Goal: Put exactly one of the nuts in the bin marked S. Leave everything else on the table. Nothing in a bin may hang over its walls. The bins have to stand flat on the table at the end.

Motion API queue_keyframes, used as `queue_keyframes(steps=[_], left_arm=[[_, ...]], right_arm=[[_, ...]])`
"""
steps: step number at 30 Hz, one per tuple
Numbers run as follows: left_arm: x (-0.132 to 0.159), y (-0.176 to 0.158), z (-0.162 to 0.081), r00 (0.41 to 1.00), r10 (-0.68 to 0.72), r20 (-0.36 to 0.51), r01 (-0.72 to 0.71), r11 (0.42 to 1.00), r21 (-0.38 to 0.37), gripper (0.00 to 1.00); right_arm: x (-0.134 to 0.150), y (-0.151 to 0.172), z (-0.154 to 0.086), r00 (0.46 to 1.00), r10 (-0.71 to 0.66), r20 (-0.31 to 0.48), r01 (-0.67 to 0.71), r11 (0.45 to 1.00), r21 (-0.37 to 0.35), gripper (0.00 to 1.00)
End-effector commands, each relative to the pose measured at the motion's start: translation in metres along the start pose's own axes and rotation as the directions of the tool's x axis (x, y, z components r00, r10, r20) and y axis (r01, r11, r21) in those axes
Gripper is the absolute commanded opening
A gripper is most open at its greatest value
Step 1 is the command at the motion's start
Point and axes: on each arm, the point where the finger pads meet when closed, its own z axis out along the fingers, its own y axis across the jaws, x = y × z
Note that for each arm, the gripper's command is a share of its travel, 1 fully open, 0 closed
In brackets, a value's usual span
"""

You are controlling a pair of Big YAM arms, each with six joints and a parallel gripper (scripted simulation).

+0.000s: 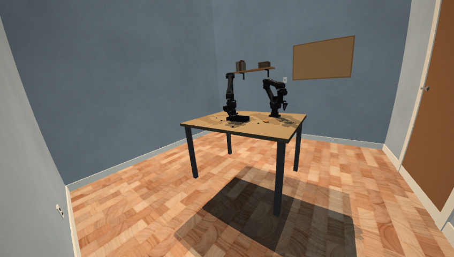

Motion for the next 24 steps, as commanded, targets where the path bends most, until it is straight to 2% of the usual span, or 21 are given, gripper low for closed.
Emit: queue_keyframes(steps=[1, 5, 24], left_arm=[[0.0006, 0.0027, -0.0022, 1.0, -0.013, 0.003, 0.013, 1.0, -0.005, 1.0], [0.0006, 0.0027, -0.0022, 1.0, -0.013, 0.003, 0.013, 1.0, -0.005, 1.0], [0.0006, 0.0027, -0.0022, 1.0, -0.013, 0.003, 0.013, 1.0, -0.005, 1.0]], right_arm=[[-0.0111, 0.0078, -0.0075, 1.0, -0.003, 0.026, 0.003, 1.0, -0.015, 0.09], [-0.0098, 0.0119, -0.0018, 1.0, -0.013, 0.022, 0.013, 1.0, -0.012, 0.09], [-0.0105, 0.0079, -0.0075, 1.0, -0.003, 0.026, 0.003, 1.0, -0.015, 0.09]])
